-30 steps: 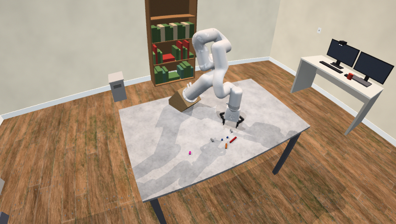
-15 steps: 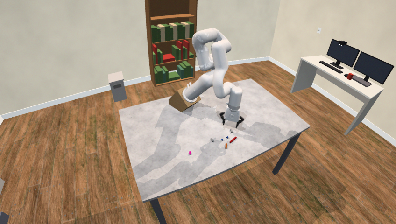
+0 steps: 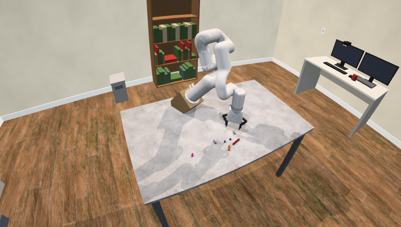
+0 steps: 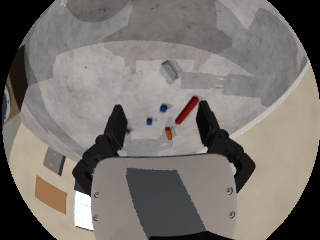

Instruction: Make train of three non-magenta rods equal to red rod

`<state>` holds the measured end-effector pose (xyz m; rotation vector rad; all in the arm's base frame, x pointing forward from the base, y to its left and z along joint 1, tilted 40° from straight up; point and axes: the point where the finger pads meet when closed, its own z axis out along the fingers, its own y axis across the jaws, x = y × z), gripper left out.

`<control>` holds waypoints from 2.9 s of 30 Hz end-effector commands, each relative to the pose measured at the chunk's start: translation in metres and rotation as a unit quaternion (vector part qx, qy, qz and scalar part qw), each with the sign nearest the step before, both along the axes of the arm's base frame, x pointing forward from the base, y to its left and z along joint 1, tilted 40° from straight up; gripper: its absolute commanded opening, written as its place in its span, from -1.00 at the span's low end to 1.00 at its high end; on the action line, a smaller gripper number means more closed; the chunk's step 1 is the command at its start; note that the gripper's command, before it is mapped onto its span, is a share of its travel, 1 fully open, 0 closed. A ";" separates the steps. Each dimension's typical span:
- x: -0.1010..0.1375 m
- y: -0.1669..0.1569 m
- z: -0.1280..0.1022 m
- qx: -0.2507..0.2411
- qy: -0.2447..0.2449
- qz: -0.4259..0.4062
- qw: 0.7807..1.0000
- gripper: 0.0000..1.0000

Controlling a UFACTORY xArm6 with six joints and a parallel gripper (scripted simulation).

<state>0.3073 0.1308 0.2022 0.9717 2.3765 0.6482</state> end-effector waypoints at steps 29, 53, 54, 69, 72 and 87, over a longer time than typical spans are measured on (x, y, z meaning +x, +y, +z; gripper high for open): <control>0.043 -0.127 -0.025 0.217 0.173 -0.395 0.876 1.00; 0.057 -0.216 -0.040 0.393 0.227 -0.604 0.654 1.00; 0.058 -0.229 -0.041 0.417 0.230 -0.626 0.617 1.00; 0.061 -0.293 -0.048 0.525 0.226 -0.697 0.433 1.00; 0.061 -0.306 -0.049 0.545 0.222 -0.705 0.396 1.00; 0.061 -0.310 -0.049 0.550 0.221 -0.707 0.386 1.00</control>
